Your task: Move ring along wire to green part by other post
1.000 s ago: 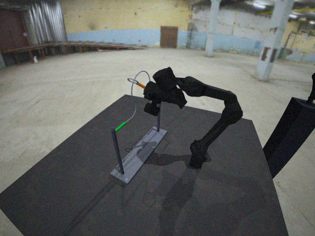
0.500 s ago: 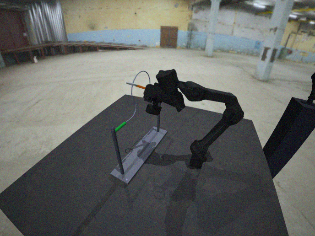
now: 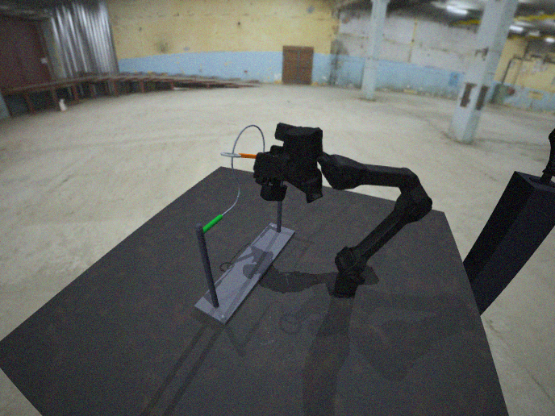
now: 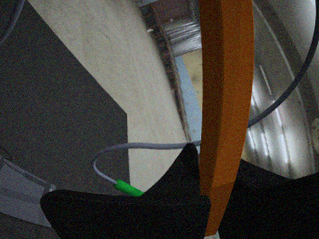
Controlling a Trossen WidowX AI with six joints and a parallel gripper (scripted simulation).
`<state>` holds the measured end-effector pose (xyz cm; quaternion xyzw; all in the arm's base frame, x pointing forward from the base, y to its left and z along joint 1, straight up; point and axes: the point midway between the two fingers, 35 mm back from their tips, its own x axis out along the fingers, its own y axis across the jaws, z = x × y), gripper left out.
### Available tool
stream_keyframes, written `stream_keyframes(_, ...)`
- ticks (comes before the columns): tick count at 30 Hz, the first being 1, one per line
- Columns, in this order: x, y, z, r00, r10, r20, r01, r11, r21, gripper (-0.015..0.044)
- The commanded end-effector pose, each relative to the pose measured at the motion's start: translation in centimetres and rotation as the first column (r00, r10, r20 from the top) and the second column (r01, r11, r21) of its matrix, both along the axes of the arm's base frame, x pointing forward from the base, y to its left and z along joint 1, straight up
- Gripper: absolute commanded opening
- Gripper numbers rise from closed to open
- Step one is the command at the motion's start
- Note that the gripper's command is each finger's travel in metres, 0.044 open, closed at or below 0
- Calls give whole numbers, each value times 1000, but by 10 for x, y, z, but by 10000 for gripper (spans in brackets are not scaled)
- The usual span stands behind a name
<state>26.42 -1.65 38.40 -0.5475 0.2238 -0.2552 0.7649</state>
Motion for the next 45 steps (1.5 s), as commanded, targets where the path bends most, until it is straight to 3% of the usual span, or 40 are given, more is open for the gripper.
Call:
stream_keyframes(1,-3,-2,1,1000,-6,-3,6,999,-44,-150)
stream_keyframes(22,-3,-4,11,999,-14,-35,2,946,-324,-150)
stream_keyframes(45,-3,-2,22,997,-33,-65,-12,804,-595,-150)
